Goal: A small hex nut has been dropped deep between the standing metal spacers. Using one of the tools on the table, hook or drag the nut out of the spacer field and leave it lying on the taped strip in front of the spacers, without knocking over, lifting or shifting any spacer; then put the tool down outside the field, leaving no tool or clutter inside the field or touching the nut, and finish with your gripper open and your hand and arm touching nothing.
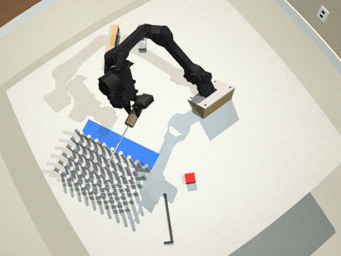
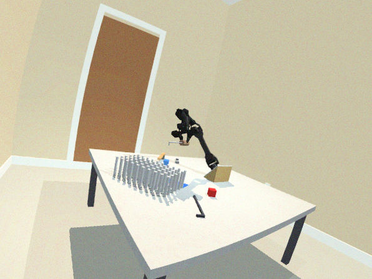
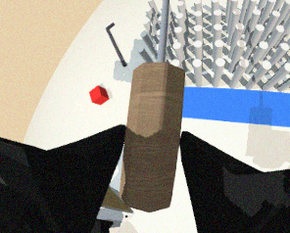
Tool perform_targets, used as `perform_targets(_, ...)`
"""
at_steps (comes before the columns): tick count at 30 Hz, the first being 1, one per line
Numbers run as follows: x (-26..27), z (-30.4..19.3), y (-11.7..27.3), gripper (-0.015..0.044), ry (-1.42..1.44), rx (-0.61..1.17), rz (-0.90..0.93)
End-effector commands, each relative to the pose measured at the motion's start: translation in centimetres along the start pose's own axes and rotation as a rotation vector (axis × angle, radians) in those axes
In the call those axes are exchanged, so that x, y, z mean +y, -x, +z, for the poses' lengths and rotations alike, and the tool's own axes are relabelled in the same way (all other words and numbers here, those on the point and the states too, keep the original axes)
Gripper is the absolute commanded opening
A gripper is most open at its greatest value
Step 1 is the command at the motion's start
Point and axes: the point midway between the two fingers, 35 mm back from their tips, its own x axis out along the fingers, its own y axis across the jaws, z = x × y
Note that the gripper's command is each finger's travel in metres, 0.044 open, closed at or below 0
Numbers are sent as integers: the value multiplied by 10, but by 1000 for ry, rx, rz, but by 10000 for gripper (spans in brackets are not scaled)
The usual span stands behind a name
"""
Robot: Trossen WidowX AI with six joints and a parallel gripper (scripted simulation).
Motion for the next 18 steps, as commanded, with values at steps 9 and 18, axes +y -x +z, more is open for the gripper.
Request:
perform_targets(9,-80,-53,26,0,21,16,-74)
perform_targets(18,-120,-97,44,0,31,40,-125)
